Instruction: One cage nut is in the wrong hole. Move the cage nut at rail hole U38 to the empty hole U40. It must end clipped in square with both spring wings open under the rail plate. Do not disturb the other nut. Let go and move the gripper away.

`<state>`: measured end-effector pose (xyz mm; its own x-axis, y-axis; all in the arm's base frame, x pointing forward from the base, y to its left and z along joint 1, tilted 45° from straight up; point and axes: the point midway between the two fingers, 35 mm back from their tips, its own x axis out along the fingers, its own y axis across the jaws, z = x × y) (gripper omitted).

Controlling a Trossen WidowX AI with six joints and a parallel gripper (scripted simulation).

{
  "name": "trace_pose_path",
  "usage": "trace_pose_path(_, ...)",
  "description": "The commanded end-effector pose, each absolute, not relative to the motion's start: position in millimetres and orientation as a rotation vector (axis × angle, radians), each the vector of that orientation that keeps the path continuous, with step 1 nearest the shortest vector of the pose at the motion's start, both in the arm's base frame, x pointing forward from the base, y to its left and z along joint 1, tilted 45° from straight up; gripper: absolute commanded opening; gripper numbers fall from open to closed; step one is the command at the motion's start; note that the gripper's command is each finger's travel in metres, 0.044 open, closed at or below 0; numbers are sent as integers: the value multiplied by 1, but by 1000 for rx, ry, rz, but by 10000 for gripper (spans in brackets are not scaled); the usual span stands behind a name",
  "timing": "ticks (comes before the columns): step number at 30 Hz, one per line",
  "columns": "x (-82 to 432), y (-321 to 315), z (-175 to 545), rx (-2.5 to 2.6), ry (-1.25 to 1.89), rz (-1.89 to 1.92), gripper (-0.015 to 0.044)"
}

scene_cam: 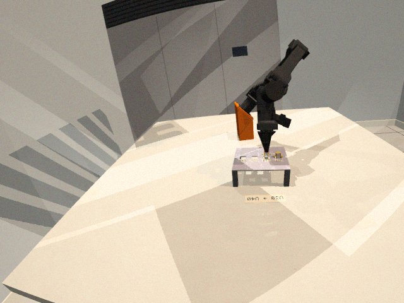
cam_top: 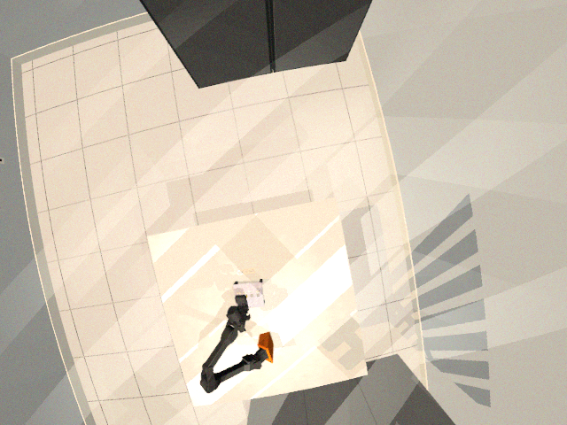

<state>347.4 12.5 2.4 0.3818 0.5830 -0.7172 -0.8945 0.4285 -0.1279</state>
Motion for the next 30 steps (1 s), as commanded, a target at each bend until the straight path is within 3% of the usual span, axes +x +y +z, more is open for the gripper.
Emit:
trace_pose_path(1,349,12,4,-559,641,1011,30)
trace_pose_path(30,350,11,5,-550,654,1045,30)
